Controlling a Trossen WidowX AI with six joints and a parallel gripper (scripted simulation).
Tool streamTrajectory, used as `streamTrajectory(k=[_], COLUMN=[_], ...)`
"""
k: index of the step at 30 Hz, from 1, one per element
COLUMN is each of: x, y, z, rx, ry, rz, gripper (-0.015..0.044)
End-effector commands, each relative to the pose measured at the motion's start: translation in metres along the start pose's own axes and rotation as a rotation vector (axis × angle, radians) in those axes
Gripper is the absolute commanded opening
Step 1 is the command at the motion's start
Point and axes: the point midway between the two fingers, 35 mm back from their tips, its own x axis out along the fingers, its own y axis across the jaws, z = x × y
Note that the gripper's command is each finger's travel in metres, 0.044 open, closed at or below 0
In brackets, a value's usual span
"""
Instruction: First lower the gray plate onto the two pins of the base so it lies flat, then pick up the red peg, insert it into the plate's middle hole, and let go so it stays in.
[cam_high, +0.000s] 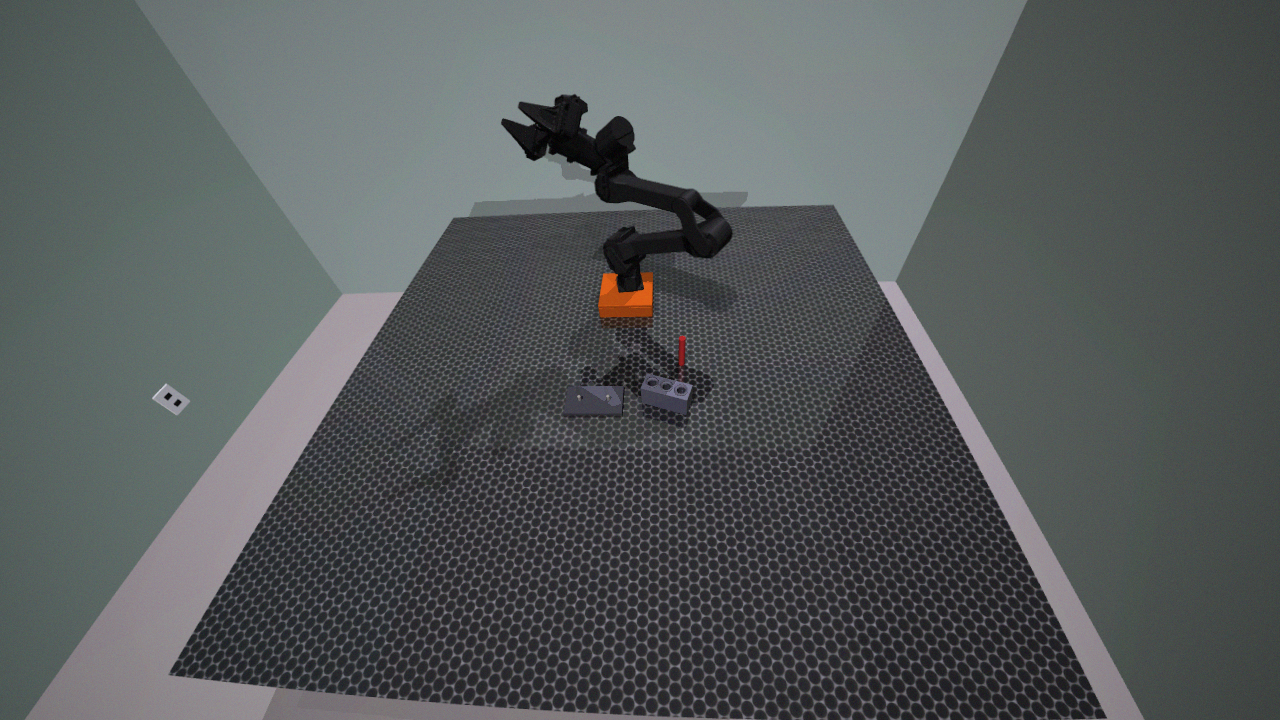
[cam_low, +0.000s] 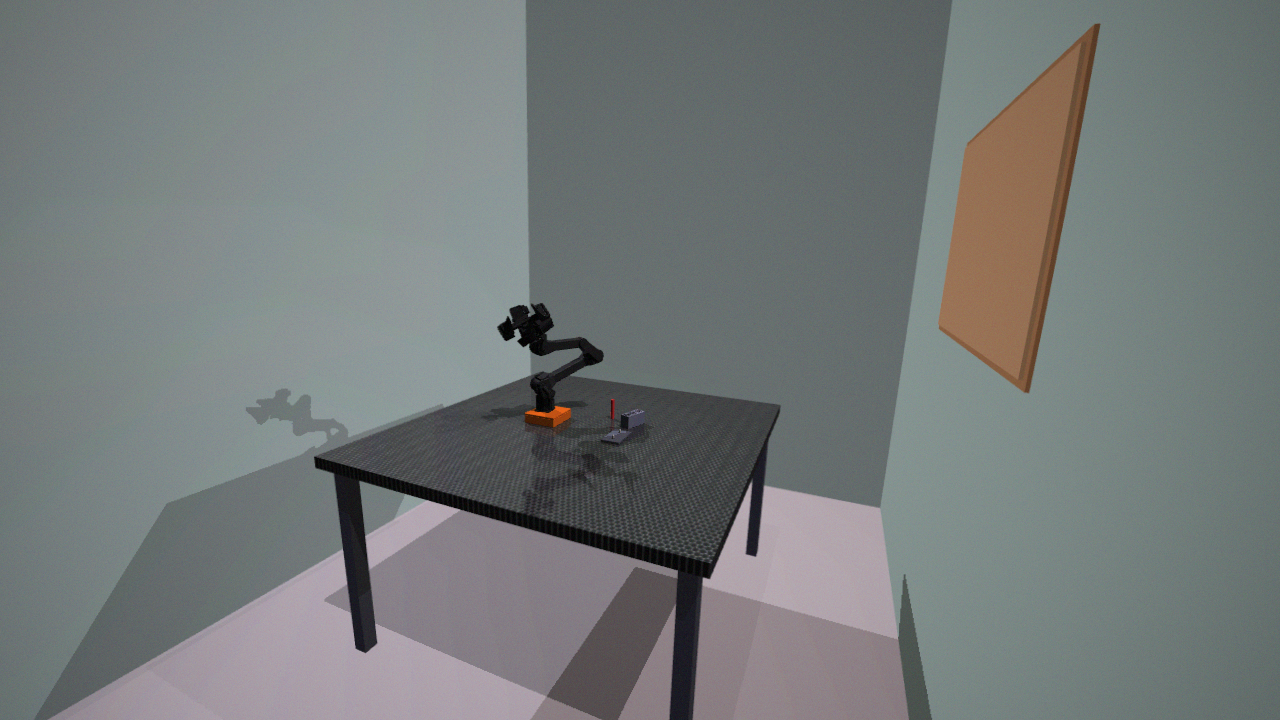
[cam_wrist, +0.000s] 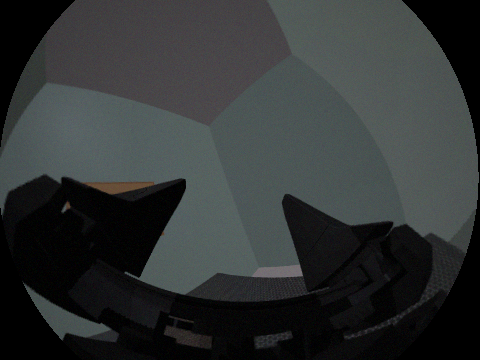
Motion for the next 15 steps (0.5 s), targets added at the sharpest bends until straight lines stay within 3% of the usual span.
streamTrajectory(k=[1, 7, 15], x=[0.027, 0.072, 0.108], y=[-0.015, -0.027, -0.007], z=[-0.007, -0.048, -0.148], rx=[0.046, 0.076, 0.012], ry=[0.071, 0.270, 0.658], rz=[-0.029, -0.059, -0.015], gripper=[0.0440, 0.0440, 0.0440])
